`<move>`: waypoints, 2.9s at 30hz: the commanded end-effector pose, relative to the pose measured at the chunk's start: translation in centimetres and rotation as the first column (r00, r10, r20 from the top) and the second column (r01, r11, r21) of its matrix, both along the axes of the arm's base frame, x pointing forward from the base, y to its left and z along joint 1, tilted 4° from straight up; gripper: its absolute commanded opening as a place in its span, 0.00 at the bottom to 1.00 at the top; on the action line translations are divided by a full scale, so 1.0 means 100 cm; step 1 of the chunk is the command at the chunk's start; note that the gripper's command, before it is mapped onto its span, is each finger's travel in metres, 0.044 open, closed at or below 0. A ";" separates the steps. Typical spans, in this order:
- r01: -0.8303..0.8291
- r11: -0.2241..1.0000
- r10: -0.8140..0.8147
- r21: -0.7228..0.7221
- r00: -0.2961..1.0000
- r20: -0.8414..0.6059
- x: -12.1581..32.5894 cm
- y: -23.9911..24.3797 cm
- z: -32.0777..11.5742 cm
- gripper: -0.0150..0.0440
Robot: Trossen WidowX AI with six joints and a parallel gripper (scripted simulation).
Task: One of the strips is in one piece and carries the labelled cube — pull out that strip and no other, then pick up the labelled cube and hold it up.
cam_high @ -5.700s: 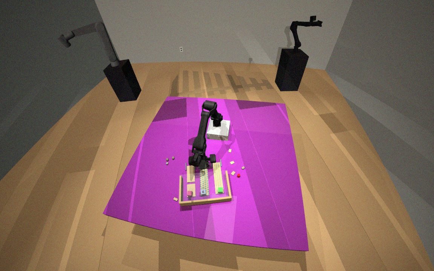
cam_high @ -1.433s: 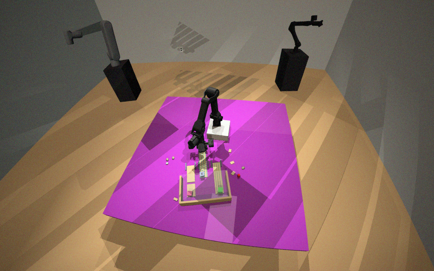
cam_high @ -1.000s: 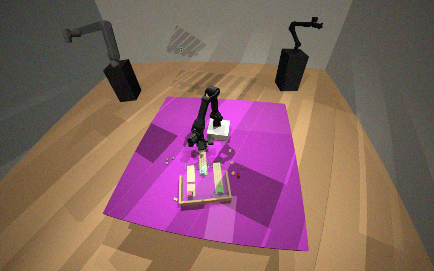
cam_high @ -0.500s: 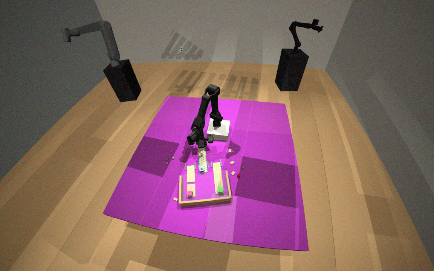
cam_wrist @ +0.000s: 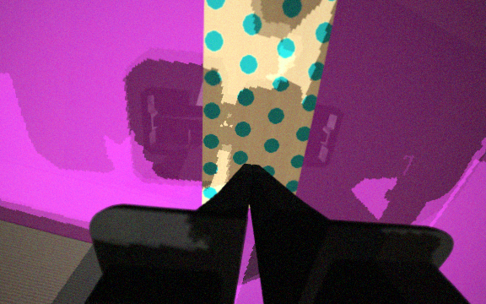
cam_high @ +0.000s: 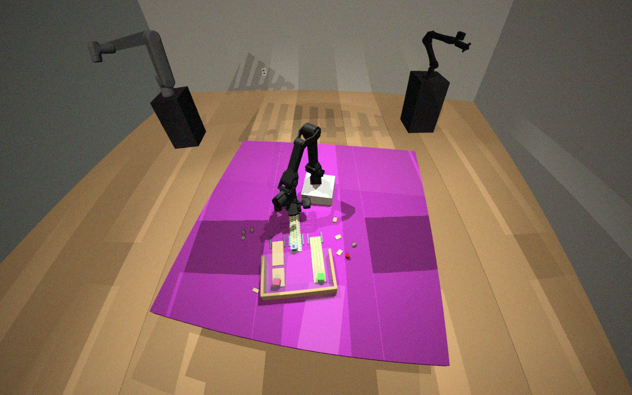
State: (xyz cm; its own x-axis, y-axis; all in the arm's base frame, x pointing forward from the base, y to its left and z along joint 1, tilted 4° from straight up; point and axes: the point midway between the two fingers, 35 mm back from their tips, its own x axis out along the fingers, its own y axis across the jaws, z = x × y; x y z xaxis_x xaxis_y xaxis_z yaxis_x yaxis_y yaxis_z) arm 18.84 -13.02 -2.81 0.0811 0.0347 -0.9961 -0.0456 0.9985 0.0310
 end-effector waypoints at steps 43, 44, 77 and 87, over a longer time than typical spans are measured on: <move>-0.063 0.998 0.063 0.003 0.998 -0.015 0.089 -0.001 0.053 1.00; -0.063 0.998 0.063 0.003 0.998 -0.015 0.092 -0.001 0.054 1.00; -0.064 0.998 0.064 0.003 0.998 -0.005 0.209 0.000 0.078 1.00; -0.064 0.998 0.064 0.003 0.998 -0.005 0.215 0.000 0.071 0.69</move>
